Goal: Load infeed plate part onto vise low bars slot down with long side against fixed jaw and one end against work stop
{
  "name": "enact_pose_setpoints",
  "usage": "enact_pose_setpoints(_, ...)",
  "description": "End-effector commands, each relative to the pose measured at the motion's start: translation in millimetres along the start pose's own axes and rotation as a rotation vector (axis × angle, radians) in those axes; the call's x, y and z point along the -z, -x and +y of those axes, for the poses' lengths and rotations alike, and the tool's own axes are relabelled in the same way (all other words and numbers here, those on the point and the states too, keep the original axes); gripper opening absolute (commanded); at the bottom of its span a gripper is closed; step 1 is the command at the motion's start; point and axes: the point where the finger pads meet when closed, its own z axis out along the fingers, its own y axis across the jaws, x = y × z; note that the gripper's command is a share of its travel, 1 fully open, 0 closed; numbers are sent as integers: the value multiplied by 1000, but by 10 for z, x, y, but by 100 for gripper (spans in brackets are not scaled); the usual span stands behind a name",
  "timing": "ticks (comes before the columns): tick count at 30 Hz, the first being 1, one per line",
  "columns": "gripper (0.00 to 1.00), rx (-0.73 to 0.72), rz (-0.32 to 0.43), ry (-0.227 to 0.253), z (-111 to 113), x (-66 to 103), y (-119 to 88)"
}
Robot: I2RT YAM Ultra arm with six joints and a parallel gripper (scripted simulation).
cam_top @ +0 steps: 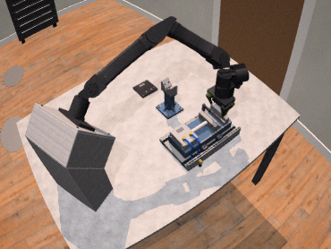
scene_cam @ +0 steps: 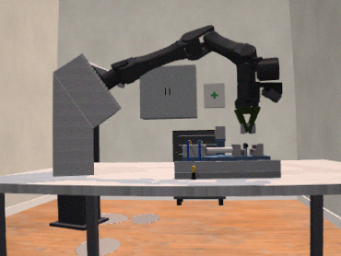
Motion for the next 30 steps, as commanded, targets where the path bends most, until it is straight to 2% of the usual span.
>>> enact_pose_setpoints(1,0,36,-51,-31,32,262,207)
enact_pose_setpoints(30,0,35,-51,-32,44,286,247)
